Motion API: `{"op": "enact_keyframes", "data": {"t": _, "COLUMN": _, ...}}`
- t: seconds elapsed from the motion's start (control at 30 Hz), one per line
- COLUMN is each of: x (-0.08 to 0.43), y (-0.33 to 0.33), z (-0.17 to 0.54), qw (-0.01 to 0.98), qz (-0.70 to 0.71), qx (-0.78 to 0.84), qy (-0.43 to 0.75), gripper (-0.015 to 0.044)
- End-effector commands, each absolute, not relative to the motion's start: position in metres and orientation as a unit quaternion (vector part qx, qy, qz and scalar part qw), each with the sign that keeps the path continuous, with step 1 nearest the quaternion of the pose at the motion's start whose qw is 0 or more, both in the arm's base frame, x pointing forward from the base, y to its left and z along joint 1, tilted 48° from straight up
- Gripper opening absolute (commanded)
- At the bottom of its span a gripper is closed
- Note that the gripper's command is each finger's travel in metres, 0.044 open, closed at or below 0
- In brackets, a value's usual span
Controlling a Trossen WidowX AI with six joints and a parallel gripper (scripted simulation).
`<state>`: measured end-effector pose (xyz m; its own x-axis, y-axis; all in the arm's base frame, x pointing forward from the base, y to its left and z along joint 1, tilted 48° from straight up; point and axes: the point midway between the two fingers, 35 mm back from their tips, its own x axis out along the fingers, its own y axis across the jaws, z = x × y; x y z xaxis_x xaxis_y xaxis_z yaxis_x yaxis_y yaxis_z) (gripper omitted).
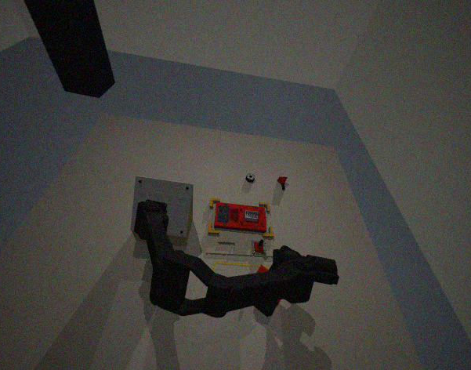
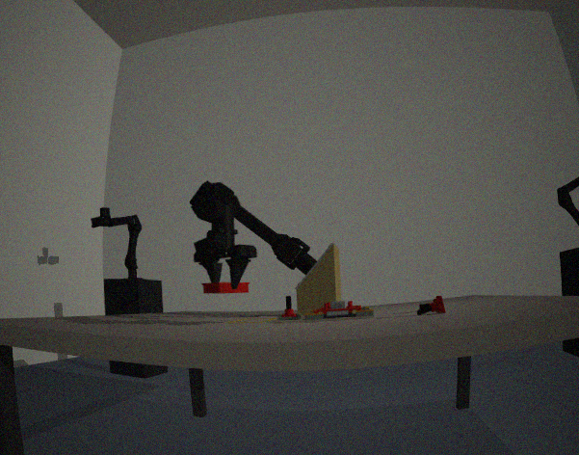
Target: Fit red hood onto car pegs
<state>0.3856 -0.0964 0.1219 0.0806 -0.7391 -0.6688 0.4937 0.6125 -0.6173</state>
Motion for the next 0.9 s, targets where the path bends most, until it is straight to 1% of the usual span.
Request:
{"op": "enact_keyframes", "data": {"t": 0.0, "x": 0.386, "y": -0.091, "z": 0.131, "qw": 0.728, "qz": -0.428, "qx": -0.114, "qy": 0.523, "gripper": 0.0}}
{"op": "enact_keyframes", "data": {"t": 0.4, "x": 0.385, "y": -0.08, "z": 0.141, "qw": 0.728, "qz": -0.427, "qx": -0.114, "qy": 0.523, "gripper": 0.0}}
{"op": "enact_keyframes", "data": {"t": 0.57, "x": 0.386, "y": -0.073, "z": 0.128, "qw": 0.727, "qz": -0.415, "qx": -0.121, "qy": 0.533, "gripper": 0.0}}
{"op": "enact_keyframes", "data": {"t": 0.87, "x": 0.39, "y": -0.038, "z": 0.091, "qw": 0.724, "qz": -0.379, "qx": -0.149, "qy": 0.556, "gripper": 0.0}}
